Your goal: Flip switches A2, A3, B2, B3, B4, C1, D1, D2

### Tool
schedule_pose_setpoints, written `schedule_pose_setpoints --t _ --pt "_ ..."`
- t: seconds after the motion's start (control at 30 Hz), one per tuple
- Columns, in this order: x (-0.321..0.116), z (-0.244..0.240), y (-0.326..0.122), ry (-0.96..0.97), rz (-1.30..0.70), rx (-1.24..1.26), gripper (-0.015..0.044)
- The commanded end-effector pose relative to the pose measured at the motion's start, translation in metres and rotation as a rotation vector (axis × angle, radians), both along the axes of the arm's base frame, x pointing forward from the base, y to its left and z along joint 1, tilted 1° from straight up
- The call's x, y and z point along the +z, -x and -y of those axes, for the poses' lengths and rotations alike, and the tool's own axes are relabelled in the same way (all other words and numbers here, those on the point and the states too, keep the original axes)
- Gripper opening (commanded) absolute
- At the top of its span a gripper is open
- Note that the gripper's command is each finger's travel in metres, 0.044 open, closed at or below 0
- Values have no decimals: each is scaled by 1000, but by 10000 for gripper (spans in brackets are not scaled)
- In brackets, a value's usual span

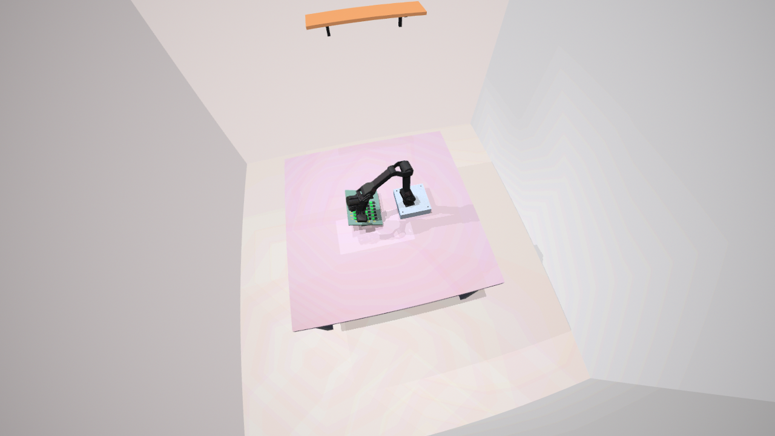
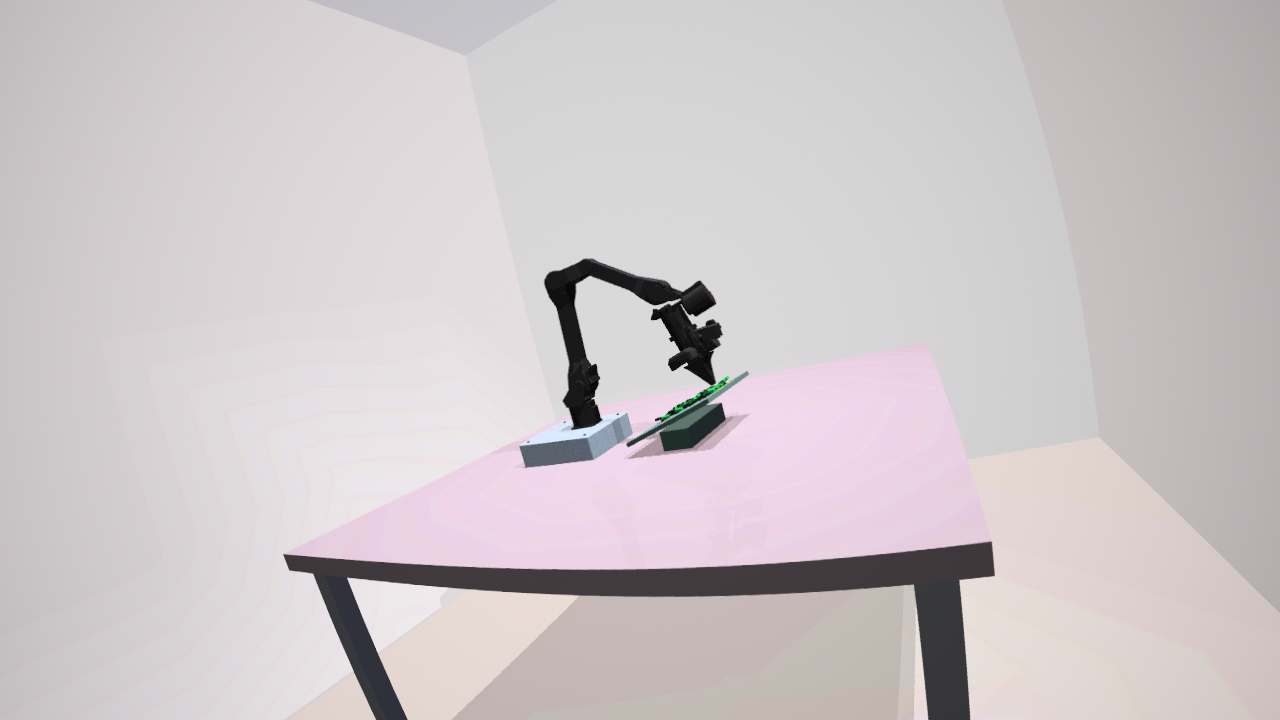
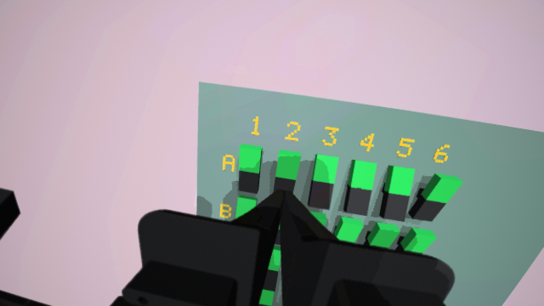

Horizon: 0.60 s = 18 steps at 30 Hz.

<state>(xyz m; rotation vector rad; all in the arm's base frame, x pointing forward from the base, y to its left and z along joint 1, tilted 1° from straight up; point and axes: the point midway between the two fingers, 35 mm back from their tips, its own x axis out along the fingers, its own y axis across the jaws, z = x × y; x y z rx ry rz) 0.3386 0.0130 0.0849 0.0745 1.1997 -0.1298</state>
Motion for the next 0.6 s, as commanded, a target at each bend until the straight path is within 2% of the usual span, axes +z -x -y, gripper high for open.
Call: schedule_pose_setpoints --t 0.0,0.1,0.3,0.47,0.57 --pt "34 -2 8 -2 3 1 0" --pt "56 -3 18 -1 -11 3 0" --pt "56 -1 19 -1 -11 3 0" --pt "56 21 22 1 -11 3 0" --pt "34 22 13 4 7 4 0"
